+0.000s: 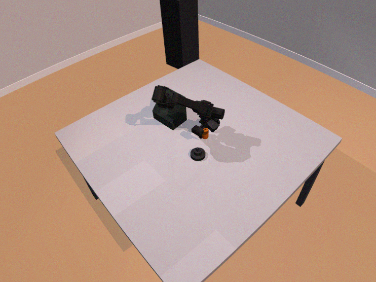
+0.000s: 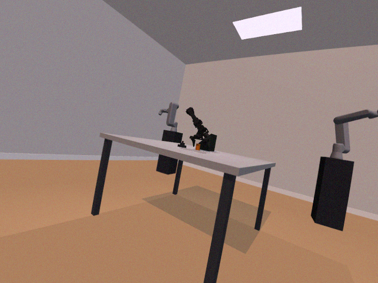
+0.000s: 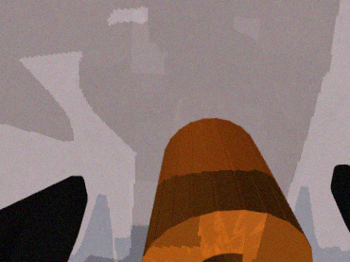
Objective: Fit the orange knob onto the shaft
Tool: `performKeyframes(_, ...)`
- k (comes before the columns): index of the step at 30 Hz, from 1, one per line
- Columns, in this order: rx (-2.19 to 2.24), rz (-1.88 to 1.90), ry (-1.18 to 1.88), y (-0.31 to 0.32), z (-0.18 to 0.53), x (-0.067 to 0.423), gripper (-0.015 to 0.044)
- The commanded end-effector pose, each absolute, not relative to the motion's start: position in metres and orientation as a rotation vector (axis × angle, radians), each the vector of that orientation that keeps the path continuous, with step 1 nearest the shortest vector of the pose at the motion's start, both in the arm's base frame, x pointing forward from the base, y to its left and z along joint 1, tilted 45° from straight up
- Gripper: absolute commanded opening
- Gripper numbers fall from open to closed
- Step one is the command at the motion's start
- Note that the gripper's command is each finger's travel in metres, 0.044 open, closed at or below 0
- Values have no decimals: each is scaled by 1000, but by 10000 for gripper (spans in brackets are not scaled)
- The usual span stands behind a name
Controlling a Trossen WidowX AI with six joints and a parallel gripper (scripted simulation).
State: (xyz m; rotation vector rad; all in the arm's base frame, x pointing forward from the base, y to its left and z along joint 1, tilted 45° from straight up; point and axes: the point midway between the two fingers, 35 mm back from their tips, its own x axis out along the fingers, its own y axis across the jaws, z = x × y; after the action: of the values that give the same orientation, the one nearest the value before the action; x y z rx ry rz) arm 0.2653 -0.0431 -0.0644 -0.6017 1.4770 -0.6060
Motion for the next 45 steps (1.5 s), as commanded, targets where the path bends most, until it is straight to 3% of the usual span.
performKeyframes(1,-610,-607,1482,-49,-69,263,440)
performKeyframes(7,-611,-609,1482,-54,-73,262,440)
performKeyframes(17,-611,-609,1482,-54,-73,262,177)
performKeyframes(23,-611,-609,1482,-54,-73,262,138)
performKeyframes(28,-607,-603,1482,-42,-64,266,6)
performKeyframes(45,-605,-601,1484,38,19,267,0)
